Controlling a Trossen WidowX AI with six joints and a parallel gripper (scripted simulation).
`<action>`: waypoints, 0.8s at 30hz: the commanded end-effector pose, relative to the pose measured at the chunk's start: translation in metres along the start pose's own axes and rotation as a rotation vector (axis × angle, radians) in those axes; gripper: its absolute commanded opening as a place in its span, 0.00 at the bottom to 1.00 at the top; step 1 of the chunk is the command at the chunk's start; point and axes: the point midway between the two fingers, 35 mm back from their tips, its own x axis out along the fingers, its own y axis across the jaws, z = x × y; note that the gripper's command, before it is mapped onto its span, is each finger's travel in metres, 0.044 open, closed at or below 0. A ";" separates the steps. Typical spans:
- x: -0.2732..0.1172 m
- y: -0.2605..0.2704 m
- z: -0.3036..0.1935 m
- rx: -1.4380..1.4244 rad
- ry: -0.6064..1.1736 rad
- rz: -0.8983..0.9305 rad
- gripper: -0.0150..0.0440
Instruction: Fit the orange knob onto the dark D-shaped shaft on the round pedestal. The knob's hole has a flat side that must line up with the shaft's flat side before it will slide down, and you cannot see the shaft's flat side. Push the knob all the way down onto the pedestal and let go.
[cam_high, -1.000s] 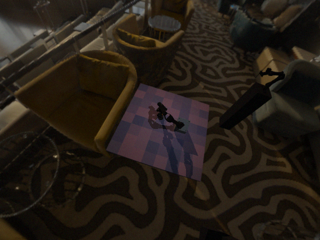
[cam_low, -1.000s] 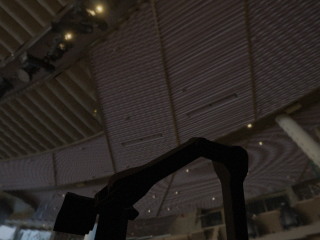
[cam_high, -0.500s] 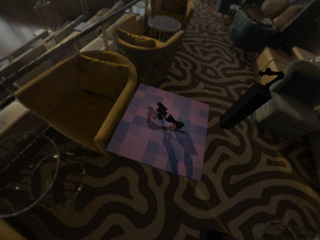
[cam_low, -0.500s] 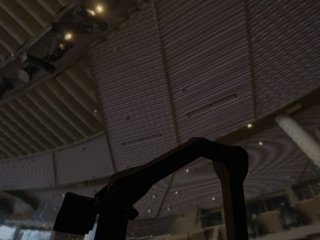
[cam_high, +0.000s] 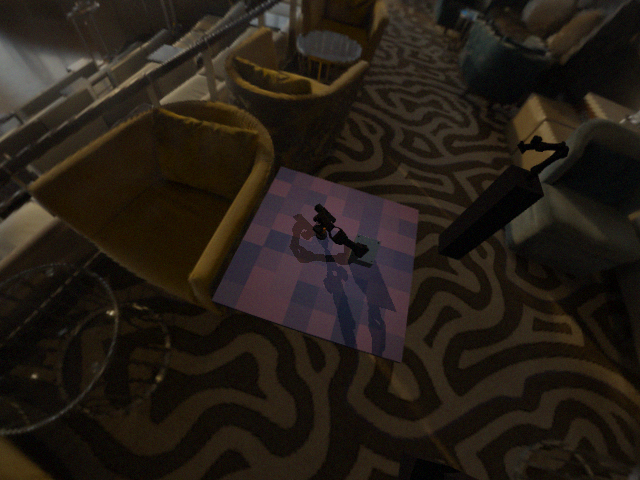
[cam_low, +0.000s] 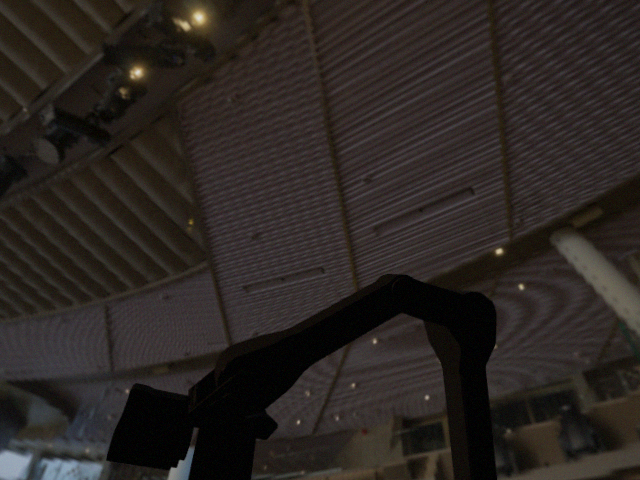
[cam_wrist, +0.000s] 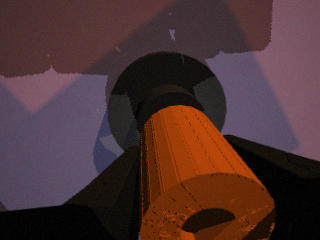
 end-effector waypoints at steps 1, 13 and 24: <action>0.001 0.000 0.000 0.011 -0.001 -0.001 0.25; 0.002 0.000 0.000 0.011 -0.001 -0.001 0.25; 0.001 -0.001 0.000 0.011 -0.001 -0.001 0.25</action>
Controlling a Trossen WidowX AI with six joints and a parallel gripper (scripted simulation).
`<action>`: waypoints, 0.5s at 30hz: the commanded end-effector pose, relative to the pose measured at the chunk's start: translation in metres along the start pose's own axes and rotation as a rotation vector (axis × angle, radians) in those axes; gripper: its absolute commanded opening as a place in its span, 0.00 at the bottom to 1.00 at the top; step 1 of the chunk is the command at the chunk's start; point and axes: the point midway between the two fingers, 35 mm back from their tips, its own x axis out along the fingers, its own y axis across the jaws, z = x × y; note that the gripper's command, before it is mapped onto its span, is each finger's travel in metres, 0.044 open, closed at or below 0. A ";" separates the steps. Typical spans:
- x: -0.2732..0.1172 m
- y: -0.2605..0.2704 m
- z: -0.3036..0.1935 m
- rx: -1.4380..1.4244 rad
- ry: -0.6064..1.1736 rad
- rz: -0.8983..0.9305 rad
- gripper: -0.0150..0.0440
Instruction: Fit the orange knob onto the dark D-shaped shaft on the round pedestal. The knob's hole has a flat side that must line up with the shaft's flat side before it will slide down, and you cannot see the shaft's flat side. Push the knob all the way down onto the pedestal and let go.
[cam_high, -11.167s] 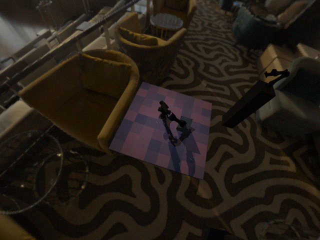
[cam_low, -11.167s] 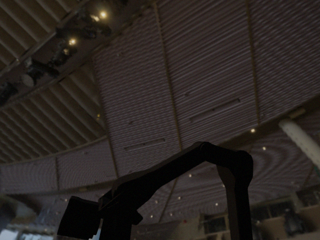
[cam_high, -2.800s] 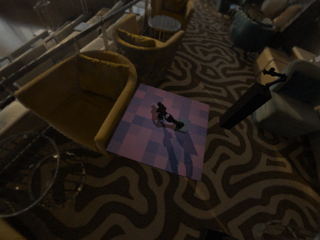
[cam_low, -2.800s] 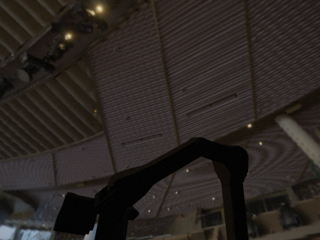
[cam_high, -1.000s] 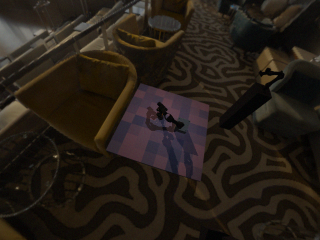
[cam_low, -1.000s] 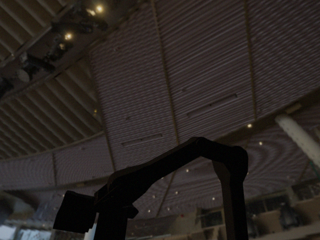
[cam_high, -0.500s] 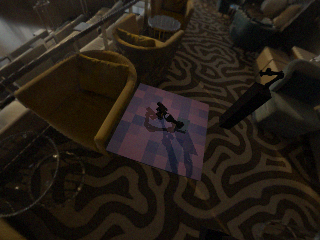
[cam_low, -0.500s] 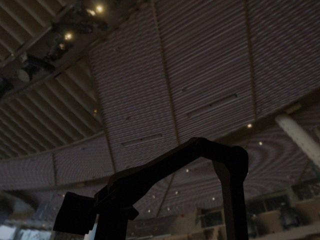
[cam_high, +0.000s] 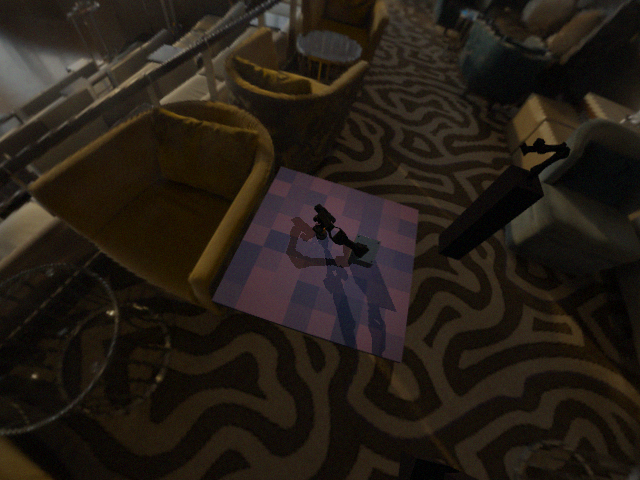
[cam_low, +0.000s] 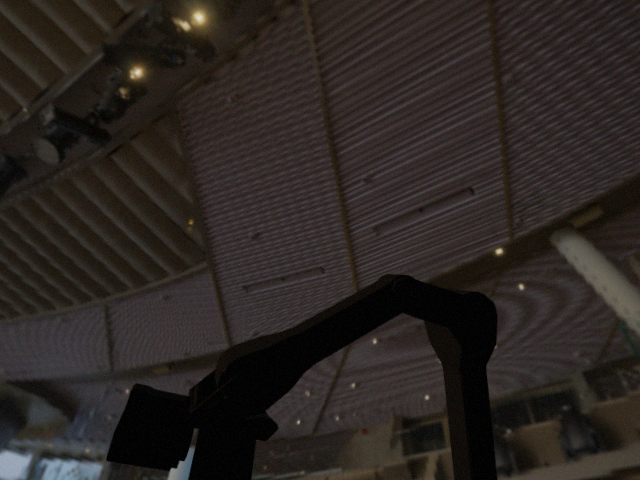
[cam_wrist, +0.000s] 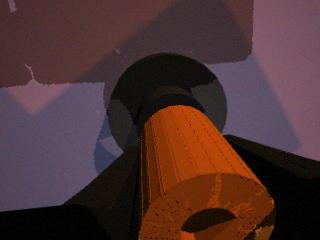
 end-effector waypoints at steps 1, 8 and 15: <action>-0.002 0.000 -0.001 0.003 0.001 0.000 0.25; -0.005 0.000 0.000 0.050 0.001 0.000 0.25; -0.001 0.001 0.001 0.212 0.001 0.000 0.25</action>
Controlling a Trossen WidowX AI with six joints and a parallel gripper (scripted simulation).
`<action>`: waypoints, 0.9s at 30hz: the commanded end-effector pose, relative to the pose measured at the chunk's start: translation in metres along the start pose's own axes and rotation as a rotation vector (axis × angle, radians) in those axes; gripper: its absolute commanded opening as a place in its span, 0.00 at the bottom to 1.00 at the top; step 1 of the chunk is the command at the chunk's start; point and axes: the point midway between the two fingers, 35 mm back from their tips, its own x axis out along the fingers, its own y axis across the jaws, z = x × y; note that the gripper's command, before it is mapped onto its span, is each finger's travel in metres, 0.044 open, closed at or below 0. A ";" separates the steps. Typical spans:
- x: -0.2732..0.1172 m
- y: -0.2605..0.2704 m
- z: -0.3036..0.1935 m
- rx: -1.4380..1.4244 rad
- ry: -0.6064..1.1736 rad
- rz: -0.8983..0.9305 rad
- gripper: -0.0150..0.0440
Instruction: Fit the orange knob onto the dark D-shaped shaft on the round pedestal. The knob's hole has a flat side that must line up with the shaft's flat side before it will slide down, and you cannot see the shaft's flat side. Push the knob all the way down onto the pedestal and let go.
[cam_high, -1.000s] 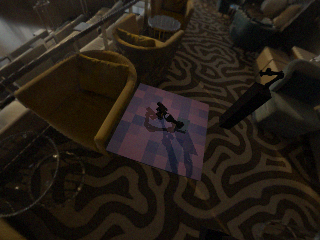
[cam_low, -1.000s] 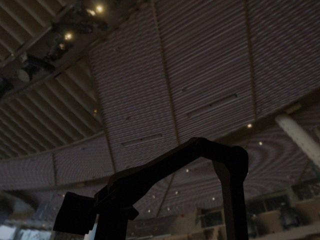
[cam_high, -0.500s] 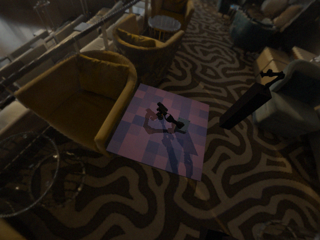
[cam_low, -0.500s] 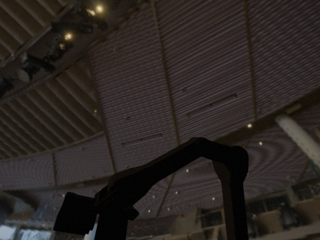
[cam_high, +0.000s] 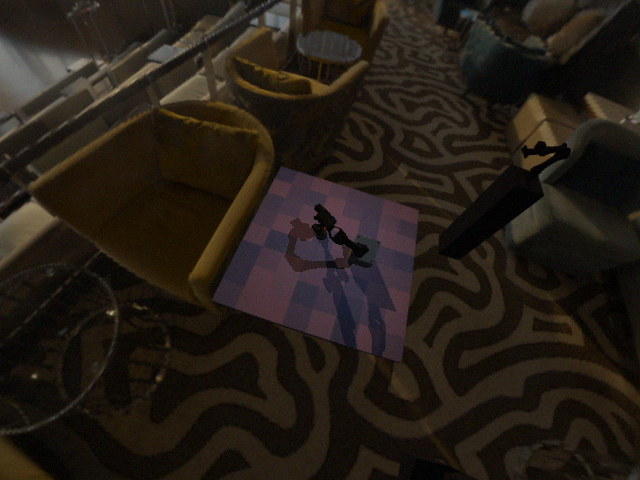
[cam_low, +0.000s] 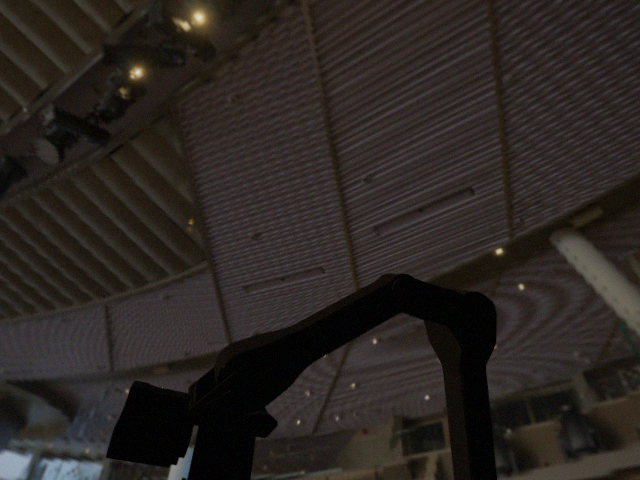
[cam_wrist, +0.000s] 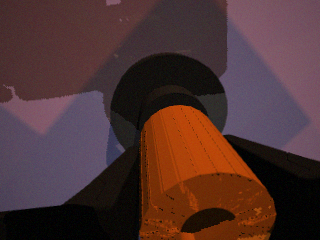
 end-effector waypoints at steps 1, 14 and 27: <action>0.002 -0.001 0.000 0.036 0.000 -0.001 0.25; 0.003 -0.002 0.000 0.036 0.000 -0.001 0.25; -0.001 0.000 0.000 0.036 0.000 -0.001 0.25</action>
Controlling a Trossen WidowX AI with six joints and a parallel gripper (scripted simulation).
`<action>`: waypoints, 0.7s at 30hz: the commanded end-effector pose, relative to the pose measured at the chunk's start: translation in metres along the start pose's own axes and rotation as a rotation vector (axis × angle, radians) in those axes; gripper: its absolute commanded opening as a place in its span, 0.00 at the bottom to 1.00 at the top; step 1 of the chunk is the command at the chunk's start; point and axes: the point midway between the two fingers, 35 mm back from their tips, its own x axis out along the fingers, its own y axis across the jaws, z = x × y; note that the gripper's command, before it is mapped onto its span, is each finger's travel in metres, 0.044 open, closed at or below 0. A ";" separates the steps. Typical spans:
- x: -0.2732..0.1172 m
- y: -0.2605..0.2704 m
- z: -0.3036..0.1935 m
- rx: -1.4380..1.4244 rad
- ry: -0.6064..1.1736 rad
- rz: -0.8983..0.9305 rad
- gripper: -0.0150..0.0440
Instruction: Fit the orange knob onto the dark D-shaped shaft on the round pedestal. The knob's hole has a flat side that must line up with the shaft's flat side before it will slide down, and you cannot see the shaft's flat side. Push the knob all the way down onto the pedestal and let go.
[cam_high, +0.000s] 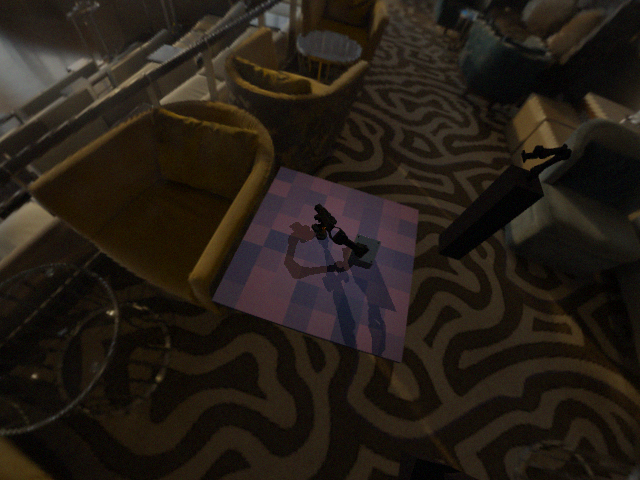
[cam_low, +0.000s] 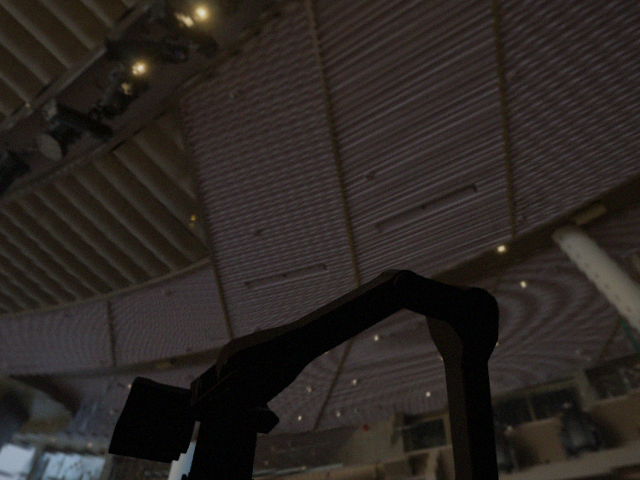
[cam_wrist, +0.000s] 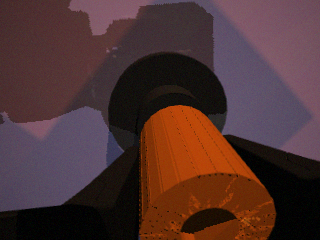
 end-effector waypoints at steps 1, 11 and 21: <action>-0.003 0.001 0.001 -0.001 -0.002 0.000 0.25; -0.001 -0.001 0.000 0.209 -0.002 0.001 0.25; 0.002 -0.001 0.000 0.209 -0.002 0.001 0.25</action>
